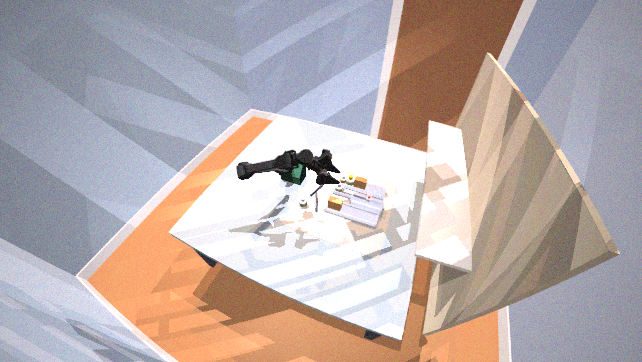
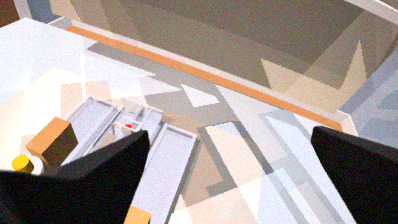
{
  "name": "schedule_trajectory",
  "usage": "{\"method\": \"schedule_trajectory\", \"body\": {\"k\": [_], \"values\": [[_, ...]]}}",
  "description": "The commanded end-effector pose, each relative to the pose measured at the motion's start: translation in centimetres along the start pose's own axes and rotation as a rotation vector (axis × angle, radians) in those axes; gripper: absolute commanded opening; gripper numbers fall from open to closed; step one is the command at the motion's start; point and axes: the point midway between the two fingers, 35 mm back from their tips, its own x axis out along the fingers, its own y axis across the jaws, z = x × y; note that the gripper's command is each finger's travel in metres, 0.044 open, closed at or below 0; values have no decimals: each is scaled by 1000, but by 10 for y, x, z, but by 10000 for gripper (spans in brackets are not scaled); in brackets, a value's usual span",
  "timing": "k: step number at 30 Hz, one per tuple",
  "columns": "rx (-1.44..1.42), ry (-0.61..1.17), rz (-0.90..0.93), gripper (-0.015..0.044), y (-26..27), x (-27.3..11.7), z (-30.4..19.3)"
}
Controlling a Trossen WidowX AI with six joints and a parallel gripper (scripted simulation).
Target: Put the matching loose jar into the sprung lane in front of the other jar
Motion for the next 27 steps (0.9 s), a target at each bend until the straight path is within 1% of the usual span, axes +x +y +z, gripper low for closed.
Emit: {"method": "schedule_trajectory", "body": {"k": [1,4,7,10,14,16,19,24,27], "values": [[124,247,136,440,46,6,-56],[213,446,192,440,71,-2,-98],[289,654,209,440,89,-18,-139],[346,856,189,440,100,-40,-175],[391,1108,111,440,104,-74,-214],[395,1152,91,440,104,-81,-220],[395,1153,91,440,104,-82,-220],[396,1153,91,440,105,-75,-219],[397,1152,91,440,112,-64,-239]]}}
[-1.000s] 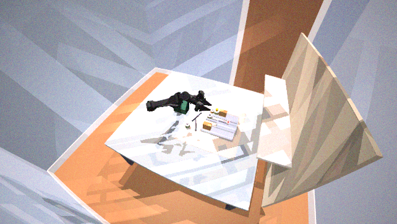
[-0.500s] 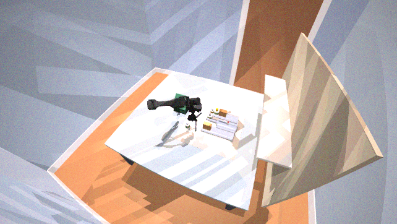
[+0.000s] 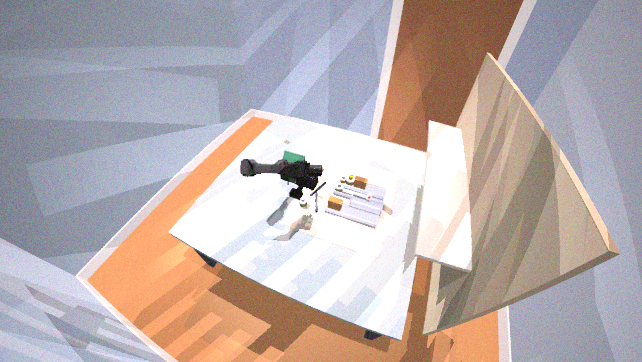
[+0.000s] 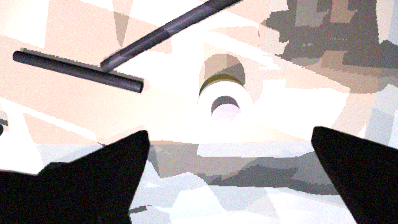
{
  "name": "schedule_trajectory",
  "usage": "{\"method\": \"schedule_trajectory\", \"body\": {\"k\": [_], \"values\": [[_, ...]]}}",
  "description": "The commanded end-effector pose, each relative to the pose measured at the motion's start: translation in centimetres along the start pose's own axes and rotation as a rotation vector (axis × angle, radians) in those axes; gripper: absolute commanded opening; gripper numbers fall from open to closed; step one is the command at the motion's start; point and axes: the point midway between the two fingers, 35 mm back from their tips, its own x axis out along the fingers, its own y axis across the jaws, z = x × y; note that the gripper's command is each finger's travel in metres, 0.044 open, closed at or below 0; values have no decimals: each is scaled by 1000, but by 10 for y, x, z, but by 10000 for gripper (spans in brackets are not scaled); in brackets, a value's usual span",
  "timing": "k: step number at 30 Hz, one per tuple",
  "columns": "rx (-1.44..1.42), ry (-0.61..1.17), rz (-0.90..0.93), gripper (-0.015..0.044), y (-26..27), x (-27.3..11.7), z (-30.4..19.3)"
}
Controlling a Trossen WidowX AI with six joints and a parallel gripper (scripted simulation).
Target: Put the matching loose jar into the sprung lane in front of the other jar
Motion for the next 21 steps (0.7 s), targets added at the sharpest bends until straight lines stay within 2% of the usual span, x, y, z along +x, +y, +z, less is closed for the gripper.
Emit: {"method": "schedule_trajectory", "body": {"k": [1,21], "values": [[-7,13,-11,440,0,22,-3],[-6,13,-10,440,-1,52,-3]]}}
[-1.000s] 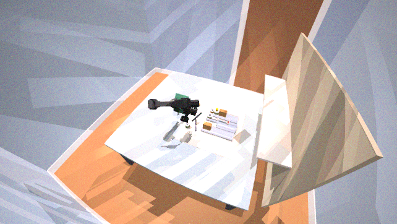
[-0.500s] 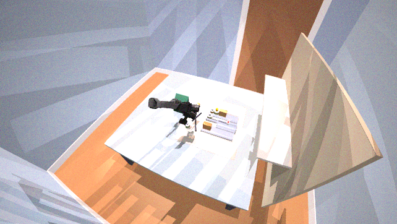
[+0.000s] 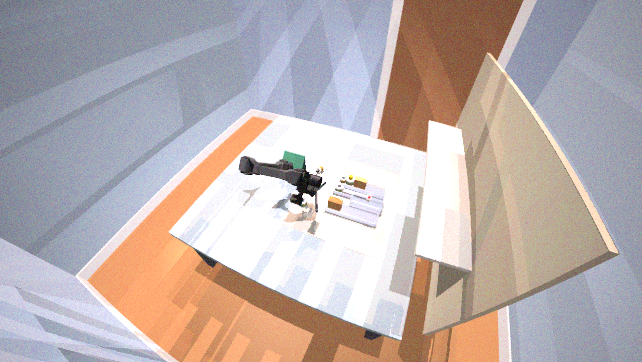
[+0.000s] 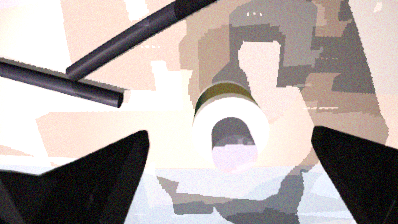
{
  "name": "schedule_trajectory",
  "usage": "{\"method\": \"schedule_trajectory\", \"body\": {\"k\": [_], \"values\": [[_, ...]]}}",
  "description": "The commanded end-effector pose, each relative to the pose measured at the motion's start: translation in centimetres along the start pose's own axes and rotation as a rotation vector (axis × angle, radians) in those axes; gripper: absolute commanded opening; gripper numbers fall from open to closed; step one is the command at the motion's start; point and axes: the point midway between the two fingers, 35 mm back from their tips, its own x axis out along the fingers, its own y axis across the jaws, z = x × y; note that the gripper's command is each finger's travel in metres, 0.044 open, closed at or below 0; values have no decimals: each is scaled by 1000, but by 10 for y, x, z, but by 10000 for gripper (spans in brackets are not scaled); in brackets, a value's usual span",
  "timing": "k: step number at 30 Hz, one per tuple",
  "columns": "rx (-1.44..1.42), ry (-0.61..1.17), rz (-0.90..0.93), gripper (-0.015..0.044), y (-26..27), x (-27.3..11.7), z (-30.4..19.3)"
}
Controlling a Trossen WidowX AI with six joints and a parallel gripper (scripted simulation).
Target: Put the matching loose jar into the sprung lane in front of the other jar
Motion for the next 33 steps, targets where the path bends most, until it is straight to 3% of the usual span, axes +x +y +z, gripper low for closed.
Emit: {"method": "schedule_trajectory", "body": {"k": [1,15,24,30,33], "values": [[-8,2,-4,440,0,6,-2],[-8,2,-9,440,-1,25,-3],[-8,2,-9,204,-1,25,-3],[-8,2,-9,164,-1,25,-3],[-8,1,-6,85,0,23,-2]]}}
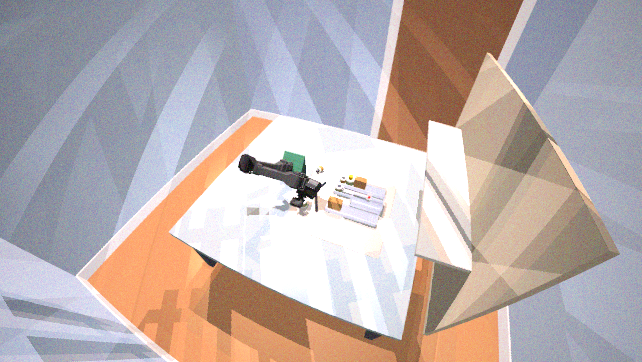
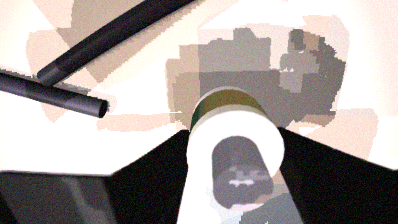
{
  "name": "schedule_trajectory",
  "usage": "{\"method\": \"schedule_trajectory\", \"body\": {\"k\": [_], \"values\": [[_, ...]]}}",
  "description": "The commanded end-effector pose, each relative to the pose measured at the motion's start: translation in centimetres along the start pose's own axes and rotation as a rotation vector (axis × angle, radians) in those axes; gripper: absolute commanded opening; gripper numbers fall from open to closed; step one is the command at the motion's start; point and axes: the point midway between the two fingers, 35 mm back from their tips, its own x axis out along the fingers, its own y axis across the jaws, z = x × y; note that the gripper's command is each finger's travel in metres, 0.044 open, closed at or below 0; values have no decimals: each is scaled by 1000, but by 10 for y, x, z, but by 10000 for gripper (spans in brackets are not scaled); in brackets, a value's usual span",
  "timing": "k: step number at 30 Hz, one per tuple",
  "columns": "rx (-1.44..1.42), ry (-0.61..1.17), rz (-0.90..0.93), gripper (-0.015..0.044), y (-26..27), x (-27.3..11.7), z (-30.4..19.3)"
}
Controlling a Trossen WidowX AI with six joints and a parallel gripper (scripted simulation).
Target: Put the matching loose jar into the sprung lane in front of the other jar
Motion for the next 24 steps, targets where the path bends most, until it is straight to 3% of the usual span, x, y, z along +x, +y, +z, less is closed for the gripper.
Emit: {"method": "schedule_trajectory", "body": {"k": [1,4,24], "values": [[-5,-1,5,59,1,-5,1],[-5,-2,16,0,3,-16,4],[-7,4,10,0,3,-99,4]]}}
